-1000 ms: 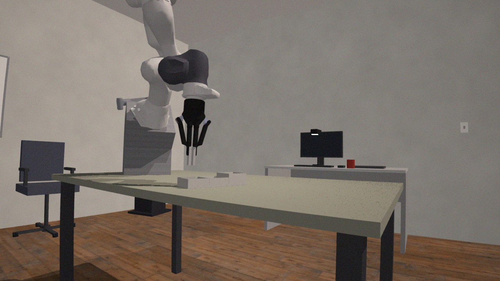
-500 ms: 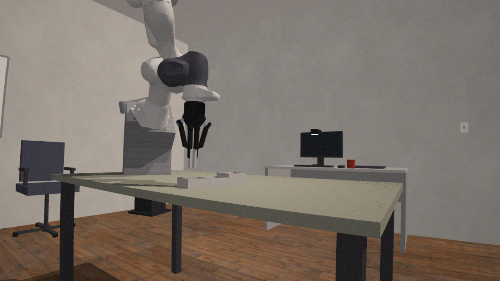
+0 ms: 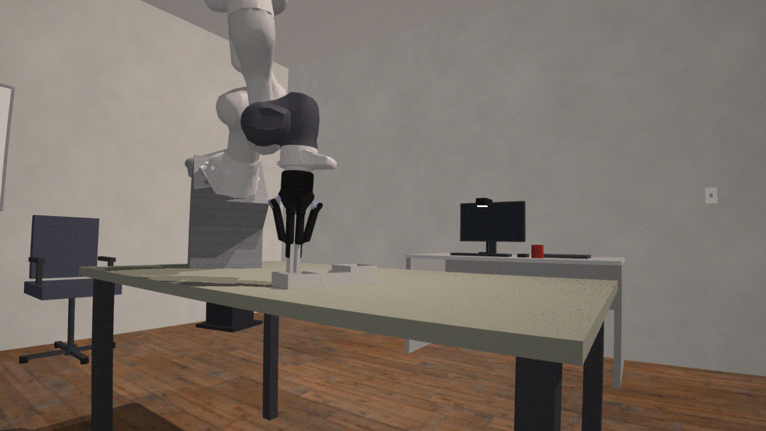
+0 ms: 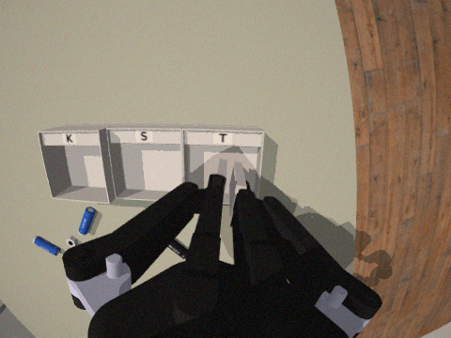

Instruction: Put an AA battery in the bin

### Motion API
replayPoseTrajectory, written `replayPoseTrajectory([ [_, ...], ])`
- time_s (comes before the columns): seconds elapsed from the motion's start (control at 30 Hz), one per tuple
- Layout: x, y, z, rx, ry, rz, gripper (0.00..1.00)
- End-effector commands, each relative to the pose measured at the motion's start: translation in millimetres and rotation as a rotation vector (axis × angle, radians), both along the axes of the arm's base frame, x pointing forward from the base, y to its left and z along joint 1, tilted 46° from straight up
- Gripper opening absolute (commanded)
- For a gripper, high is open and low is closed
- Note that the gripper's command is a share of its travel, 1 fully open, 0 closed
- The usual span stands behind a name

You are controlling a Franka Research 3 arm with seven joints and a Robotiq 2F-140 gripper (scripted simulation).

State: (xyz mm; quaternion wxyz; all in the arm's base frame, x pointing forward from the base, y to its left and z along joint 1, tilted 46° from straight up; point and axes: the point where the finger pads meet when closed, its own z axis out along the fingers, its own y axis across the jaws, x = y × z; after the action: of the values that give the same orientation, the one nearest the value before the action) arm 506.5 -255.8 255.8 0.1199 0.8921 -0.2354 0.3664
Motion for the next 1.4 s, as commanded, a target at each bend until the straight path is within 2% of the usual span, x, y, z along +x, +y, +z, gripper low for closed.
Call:
replayPoseTrajectory([
  [0.0, 8.3, 1.1, -3.6, 0.024, -0.037, -0.015, 0.05],
  [0.13, 13.7, -2.2, -9.6, 0.024, -0.037, -0.015, 0.05],
  [1.37, 13.7, -2.2, -9.6, 0.024, -0.037, -0.015, 0.05],
])
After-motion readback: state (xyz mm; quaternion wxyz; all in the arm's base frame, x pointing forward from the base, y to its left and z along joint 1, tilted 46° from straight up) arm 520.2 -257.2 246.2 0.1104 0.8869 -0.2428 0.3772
